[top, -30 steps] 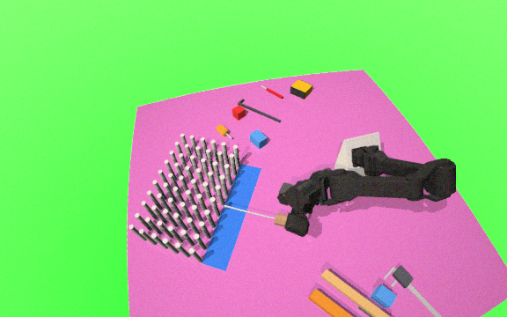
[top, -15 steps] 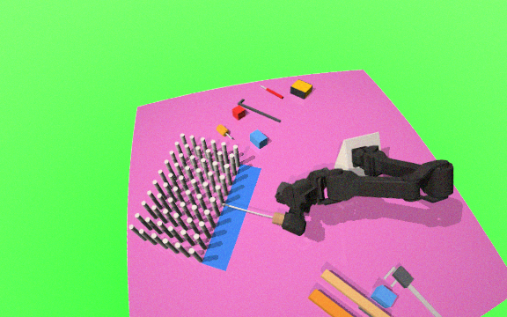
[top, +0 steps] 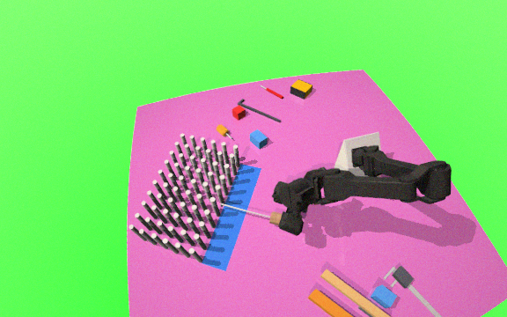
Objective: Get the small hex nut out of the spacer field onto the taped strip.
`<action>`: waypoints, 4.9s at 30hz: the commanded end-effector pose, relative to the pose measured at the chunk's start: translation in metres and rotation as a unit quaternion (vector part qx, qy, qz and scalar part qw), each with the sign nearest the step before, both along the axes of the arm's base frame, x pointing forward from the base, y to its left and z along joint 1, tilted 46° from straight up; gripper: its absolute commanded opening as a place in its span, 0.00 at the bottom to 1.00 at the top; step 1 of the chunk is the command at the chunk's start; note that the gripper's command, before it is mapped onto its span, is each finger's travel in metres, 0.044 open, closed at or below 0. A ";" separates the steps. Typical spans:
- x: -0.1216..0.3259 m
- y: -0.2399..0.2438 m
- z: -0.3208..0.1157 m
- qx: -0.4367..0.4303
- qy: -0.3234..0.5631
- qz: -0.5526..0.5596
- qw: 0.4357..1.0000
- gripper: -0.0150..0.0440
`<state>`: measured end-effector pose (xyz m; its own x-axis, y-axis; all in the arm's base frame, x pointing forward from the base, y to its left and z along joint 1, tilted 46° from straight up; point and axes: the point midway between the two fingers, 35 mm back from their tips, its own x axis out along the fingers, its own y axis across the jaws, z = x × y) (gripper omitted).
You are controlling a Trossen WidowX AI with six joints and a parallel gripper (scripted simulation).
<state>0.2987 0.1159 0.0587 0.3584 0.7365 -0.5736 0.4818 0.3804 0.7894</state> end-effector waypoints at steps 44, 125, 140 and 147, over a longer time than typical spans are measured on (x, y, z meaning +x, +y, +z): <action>0.027 -0.008 -0.006 -0.001 -0.008 0.003 1.000 0.25; 0.070 -0.025 -0.024 -0.002 -0.009 0.002 1.000 0.25; 0.078 -0.028 -0.027 -0.002 -0.009 0.001 1.000 0.25; 0.082 -0.029 -0.029 -0.002 -0.009 0.001 1.000 0.25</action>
